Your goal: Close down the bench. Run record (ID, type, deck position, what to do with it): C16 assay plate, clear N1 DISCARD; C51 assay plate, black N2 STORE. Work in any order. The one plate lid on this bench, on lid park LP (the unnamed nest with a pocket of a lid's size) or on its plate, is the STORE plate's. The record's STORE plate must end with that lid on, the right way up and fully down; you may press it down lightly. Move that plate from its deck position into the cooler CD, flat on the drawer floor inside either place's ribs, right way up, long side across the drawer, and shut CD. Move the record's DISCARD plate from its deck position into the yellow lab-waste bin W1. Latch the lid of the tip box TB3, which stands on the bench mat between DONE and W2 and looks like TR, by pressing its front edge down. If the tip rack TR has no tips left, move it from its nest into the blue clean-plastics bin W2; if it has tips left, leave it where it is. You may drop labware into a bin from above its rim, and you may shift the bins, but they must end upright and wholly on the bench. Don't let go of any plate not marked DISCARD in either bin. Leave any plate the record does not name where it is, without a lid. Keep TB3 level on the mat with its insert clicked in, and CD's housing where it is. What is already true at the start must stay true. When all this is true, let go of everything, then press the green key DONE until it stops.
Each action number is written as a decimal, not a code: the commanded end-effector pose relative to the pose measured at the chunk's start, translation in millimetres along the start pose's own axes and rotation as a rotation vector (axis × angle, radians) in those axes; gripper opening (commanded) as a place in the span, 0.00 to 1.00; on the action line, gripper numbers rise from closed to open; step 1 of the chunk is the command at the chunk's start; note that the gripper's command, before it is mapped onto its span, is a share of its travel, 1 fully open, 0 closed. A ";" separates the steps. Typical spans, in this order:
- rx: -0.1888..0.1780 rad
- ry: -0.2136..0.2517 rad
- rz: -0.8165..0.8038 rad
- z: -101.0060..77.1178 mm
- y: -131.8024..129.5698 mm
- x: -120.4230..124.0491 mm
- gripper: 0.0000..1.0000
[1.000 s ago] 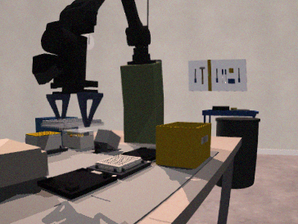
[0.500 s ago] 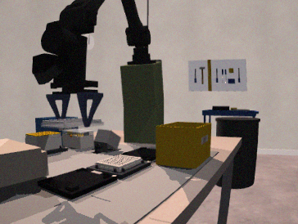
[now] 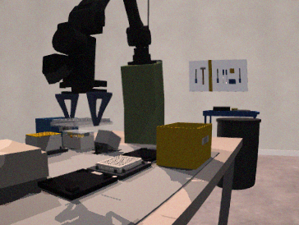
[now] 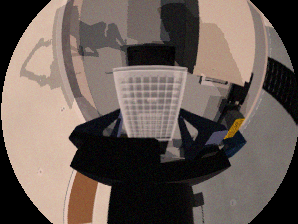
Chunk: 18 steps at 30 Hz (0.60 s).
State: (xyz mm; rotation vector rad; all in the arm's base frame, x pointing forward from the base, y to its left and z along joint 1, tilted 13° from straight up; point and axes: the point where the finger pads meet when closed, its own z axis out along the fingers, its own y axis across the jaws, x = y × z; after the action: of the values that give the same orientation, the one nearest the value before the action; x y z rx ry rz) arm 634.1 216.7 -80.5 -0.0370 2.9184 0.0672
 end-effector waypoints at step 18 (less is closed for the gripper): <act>-0.021 -0.055 -0.002 -22.5 33.9 30.2 0.00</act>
State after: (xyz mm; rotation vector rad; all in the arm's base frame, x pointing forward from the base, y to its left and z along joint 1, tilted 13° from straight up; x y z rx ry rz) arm 594.1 231.0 -90.0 -0.0373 2.9202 0.0652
